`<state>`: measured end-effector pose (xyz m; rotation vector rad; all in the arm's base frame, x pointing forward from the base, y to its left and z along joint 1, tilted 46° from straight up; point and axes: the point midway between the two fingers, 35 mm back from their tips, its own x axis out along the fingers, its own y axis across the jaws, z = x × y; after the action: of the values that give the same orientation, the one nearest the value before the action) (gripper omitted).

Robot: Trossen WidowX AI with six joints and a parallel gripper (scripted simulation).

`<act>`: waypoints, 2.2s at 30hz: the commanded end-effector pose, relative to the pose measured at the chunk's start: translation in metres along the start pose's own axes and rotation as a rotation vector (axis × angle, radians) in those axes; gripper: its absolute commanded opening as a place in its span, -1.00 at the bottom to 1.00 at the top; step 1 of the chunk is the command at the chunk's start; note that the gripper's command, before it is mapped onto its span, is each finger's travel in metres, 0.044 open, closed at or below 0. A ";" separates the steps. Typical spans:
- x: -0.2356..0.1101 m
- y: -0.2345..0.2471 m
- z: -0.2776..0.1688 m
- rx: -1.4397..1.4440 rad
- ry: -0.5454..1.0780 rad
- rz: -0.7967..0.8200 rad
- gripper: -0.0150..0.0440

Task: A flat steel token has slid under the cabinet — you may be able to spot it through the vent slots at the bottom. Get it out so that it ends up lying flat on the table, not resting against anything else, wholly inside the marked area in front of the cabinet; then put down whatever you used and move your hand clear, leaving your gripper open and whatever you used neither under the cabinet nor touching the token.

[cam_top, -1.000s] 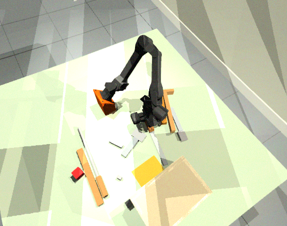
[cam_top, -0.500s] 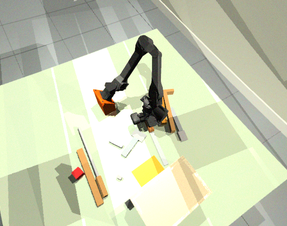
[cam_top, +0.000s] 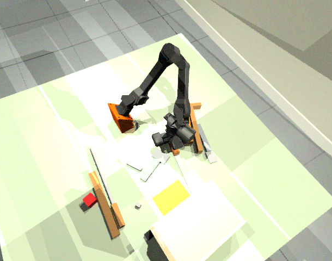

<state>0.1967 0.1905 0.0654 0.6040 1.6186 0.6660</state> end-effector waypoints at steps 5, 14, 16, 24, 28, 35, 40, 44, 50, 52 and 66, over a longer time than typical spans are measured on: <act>0.000 0.001 0.010 -0.004 0.001 0.001 -0.49; 0.000 0.000 0.021 -0.004 0.000 0.001 -0.49; 0.000 0.000 0.023 -0.004 0.000 0.001 -0.49; 0.000 0.000 0.033 -0.005 0.000 0.000 -0.49; 0.000 0.000 0.038 -0.005 0.000 0.000 -0.49; 0.000 0.000 0.046 -0.006 -0.001 0.000 -0.49; -0.001 -0.001 0.052 -0.006 -0.001 0.000 -0.49; -0.001 -0.001 0.057 -0.006 -0.001 0.000 -0.49; -0.001 -0.001 0.064 -0.007 -0.001 0.000 -0.49; -0.001 -0.001 0.067 -0.007 -0.002 0.000 -0.49; -0.001 -0.001 0.083 -0.007 -0.002 0.000 -0.49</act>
<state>0.2738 0.1957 0.0558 0.6000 1.6156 0.6677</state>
